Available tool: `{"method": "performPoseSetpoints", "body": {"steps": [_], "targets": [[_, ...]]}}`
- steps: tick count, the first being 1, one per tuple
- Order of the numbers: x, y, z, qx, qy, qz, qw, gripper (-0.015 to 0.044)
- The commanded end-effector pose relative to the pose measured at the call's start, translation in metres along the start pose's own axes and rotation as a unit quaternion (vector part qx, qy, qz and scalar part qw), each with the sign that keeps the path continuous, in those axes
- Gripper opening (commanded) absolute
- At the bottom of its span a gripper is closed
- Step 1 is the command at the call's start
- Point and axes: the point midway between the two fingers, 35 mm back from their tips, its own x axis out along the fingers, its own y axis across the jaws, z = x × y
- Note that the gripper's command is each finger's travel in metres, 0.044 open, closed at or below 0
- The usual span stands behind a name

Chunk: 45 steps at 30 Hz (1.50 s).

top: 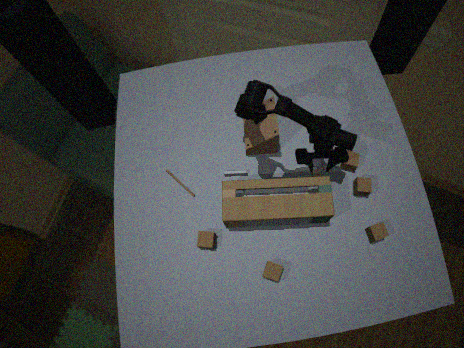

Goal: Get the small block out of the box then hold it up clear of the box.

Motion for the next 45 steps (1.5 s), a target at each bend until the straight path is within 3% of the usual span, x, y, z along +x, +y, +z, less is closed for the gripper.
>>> {"method": "performPoseSetpoints", "body": {"steps": [1, 41, 45], "targets": [[0.006, -0.001, 0.002, 0.000, 0.005, -0.001, 1.000, 0.0285], [0.062, 0.001, 0.024, 0.000, 0.006, 0.000, 1.000, 0.0285], [0.062, 0.001, 0.024, 0.000, 0.006, 0.000, 1.000, 0.0180]]}}
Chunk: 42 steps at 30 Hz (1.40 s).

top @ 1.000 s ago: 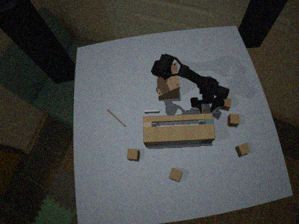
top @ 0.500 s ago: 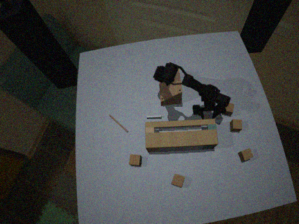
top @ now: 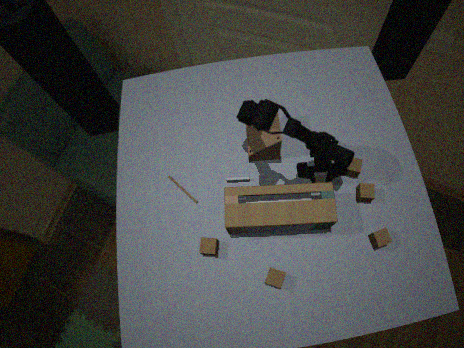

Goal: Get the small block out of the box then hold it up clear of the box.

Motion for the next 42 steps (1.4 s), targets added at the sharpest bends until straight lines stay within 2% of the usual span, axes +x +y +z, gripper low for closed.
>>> {"method": "performPoseSetpoints", "body": {"steps": [1, 3, 7, 10, 18, 25, 42], "targets": [[0.003, 0.001, 0.003, -0.004, -0.001, 0.004, 1.000, 0.0154], [0.003, 0.001, 0.003, -0.004, -0.001, 0.004, 1.000, 0.0101], [0.003, 0.001, 0.003, -0.004, -0.001, 0.004, 1.000, 0.0075], [-0.005, 0.000, -0.002, -0.004, -0.001, 0.003, 1.000, 0.0000], [-0.052, -0.001, -0.023, -0.001, -0.001, 0.000, 1.000, 0.0000], [-0.058, 0.000, -0.025, -0.006, -0.001, -0.003, 1.000, 0.0000], [-0.110, 0.026, -0.044, -0.145, 0.007, -0.072, 0.987, 0.0000]]}}
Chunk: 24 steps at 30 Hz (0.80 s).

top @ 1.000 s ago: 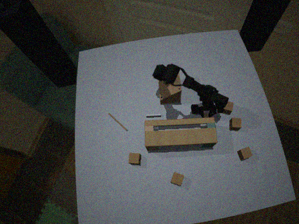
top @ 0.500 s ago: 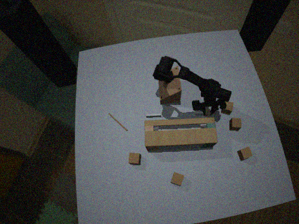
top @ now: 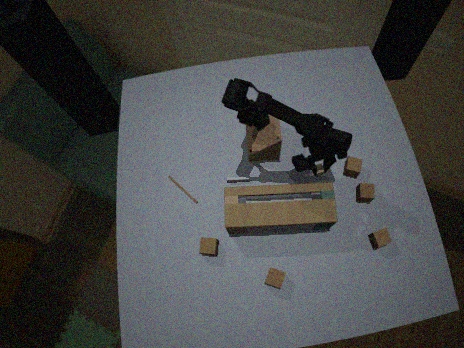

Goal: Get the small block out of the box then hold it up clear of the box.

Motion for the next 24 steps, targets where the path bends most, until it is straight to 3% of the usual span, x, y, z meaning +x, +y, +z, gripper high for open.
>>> {"method": "performPoseSetpoints", "body": {"steps": [1, 16, 24], "targets": [[-0.015, 0.007, -0.002, -0.034, 0.007, -0.020, 0.999, 0.0000], [-0.057, 0.029, 0.000, -0.166, 0.033, -0.077, 0.983, 0.0000], [-0.059, 0.030, 0.000, -0.172, 0.035, -0.079, 0.981, 0.0000]]}}
